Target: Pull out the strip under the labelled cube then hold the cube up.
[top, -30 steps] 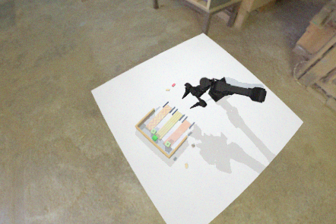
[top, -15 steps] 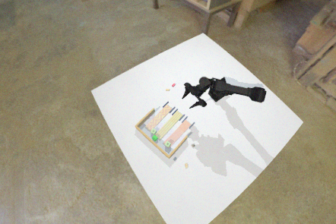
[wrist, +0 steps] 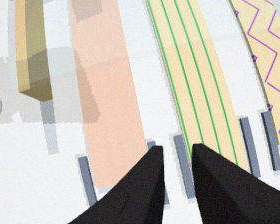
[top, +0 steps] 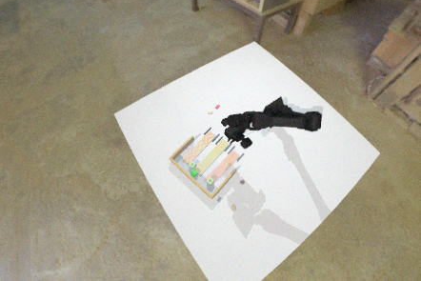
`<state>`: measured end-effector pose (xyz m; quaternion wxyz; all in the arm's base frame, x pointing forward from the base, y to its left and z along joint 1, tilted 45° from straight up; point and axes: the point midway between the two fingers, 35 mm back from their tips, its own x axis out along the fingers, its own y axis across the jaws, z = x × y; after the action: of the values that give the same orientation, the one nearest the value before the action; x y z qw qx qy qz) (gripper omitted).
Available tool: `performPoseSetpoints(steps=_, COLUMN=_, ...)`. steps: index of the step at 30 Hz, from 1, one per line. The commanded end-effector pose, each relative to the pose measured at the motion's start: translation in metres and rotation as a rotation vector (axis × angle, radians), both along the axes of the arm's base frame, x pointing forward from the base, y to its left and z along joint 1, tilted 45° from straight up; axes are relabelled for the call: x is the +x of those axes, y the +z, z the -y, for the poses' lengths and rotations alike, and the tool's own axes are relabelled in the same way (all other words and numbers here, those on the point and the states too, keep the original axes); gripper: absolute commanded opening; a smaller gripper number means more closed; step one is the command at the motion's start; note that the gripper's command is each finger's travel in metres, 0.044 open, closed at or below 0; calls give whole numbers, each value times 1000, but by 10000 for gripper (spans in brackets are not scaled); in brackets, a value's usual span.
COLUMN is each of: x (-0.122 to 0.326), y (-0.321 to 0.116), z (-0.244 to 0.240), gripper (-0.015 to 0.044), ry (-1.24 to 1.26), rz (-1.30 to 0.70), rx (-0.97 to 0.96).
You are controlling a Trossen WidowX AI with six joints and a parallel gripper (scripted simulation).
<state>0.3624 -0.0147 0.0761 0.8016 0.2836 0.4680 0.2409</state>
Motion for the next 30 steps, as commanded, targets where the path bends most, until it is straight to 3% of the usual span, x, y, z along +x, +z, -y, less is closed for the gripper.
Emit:
performPoseSetpoints(steps=1, x=9, y=-6, z=-56, gripper=0, ry=328, rz=-179, rx=-58)
performPoseSetpoints(steps=5, x=4, y=-11, z=-72, gripper=0, ry=453, rz=-242, rx=-71)
performPoseSetpoints(steps=30, x=6, y=-24, z=-87, gripper=0, ry=453, rz=-241, rx=-72)
